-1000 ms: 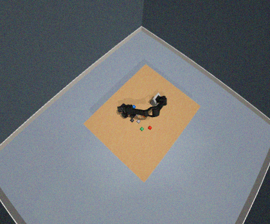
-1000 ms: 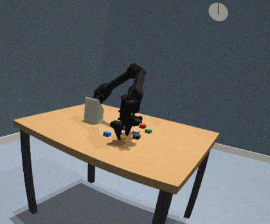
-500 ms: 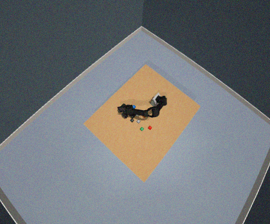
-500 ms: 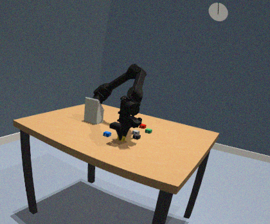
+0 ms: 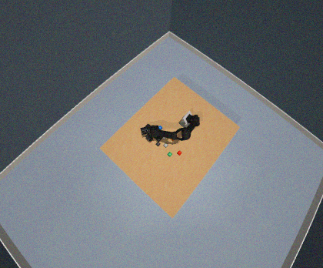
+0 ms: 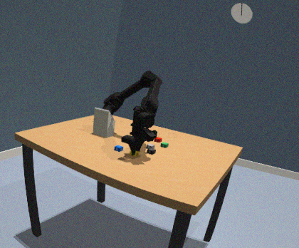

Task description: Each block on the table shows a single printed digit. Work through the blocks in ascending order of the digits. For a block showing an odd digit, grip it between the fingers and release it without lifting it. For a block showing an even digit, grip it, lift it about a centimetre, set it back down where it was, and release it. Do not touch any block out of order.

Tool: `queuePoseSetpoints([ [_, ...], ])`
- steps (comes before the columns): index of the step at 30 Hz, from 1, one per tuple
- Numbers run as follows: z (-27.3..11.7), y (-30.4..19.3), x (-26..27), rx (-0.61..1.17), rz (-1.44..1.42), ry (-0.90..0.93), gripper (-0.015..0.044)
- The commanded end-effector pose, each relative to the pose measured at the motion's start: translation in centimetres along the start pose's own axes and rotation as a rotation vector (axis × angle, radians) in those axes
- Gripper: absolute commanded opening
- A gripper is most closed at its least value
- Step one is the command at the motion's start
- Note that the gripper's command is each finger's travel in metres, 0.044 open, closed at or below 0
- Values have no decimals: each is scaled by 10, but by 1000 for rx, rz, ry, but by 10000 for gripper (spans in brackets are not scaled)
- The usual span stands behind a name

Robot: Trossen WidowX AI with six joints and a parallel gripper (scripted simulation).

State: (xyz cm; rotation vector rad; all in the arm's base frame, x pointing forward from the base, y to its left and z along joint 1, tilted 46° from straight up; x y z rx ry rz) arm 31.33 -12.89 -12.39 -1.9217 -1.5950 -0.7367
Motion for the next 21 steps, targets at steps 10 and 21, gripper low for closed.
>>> queuePoseSetpoints([
  [10,0,0,0,-1,5,1,400],
  [21,-37,0,1,-1,4,-1,400],
])
Point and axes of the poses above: the point midway between the two fingers, 35 mm back from their tips, its own z axis out along the fingers, its own x axis across the jaws, y = z × x, the point moved 5 cm from there along -z, back along the fingers, and after that the axes turned 6 degrees about z, right-handed, at the moved point
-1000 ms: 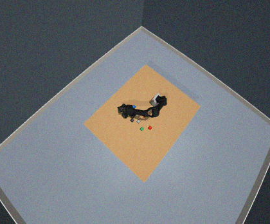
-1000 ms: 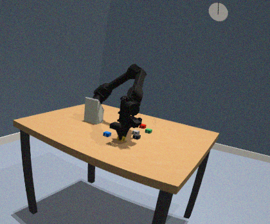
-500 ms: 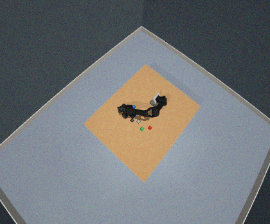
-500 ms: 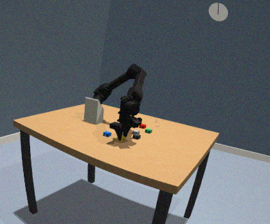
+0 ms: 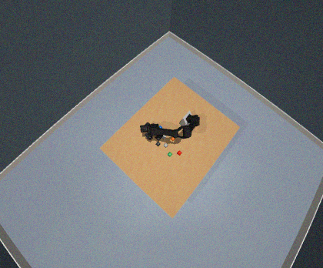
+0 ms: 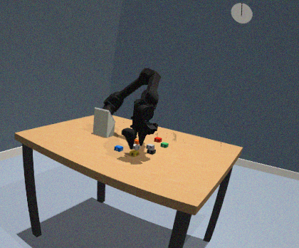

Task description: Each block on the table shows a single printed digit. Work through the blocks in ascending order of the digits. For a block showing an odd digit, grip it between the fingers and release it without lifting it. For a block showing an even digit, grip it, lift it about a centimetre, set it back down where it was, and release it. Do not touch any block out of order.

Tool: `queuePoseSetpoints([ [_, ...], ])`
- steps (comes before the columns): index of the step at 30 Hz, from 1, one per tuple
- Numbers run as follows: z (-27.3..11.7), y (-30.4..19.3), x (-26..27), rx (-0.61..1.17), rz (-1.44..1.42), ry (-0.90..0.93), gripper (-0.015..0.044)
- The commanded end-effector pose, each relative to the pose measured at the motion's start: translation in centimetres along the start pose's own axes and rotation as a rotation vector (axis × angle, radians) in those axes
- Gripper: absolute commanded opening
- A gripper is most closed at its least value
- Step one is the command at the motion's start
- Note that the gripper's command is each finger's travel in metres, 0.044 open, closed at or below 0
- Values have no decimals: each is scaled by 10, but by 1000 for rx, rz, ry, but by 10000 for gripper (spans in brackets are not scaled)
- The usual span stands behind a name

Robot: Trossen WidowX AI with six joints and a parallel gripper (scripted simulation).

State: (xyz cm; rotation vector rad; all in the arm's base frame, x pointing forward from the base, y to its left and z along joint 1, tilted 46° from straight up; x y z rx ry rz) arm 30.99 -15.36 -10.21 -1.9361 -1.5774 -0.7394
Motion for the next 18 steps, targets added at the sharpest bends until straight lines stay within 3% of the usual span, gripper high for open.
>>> queuePoseSetpoints([
  [1,-5,2,7,9,-14,-5,400],
  [10,-38,9,124,21,-56,-44,400],
  [18,-65,-24,241,8,-31,-35,400],
])
Point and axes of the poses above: the point midway between the two fingers, 35 mm back from their tips, its own z axis out along the fingers, its own x axis across the jaws, y = z × x, the point moved 5 cm from there along -z, back along the fingers, and after that the axes turned 6 degrees about z, right-handed, at the moved point
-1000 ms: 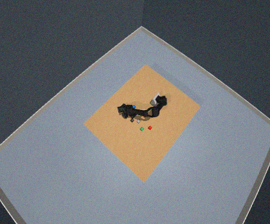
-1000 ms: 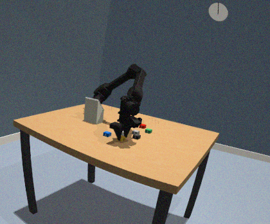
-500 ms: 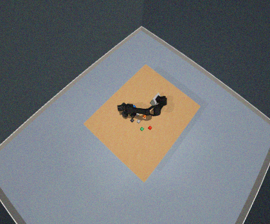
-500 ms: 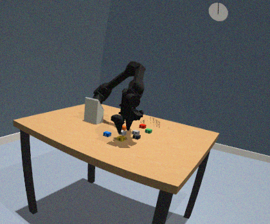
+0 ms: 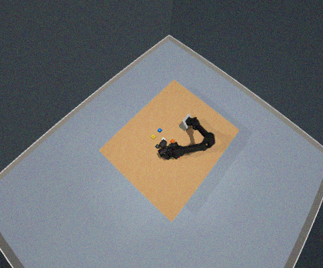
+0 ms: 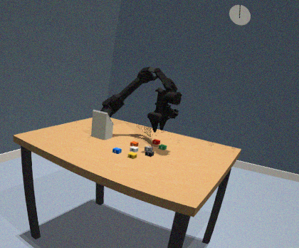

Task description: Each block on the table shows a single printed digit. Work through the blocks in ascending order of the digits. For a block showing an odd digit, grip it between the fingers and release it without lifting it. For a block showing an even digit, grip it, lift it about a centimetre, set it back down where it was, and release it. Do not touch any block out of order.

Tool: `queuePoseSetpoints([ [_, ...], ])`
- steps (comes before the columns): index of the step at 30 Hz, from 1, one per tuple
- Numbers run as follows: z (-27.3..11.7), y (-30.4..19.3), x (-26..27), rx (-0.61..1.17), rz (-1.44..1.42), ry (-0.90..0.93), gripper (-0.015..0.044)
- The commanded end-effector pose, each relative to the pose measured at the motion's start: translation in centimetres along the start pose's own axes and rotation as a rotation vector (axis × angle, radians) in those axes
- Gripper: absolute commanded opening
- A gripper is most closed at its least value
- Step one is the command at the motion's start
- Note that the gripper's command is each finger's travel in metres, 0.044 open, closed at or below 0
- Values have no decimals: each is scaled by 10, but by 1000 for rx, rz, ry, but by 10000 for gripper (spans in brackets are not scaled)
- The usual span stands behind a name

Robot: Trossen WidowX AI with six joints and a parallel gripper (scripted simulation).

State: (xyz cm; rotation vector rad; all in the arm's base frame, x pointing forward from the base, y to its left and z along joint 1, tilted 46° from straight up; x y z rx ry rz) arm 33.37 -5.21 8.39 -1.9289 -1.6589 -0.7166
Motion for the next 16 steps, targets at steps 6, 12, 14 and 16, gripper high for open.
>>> queuePoseSetpoints([
  [6,-24,-63,111,3,36,35,400],
  [12,-33,-102,148,9,46,58,400],
  [14,-33,-103,149,9,46,58,400],
  [16,-33,-103,149,9,46,58,400],
])
Point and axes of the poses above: the point midway between the two fingers, 35 mm back from their tips, its own z axis out along the fingers, its own x axis across the jaws, y = z × x, the point moved 5 cm from there along -z, back along the fingers, and after that the axes turned 6 degrees about z, right-handed, at the moved point
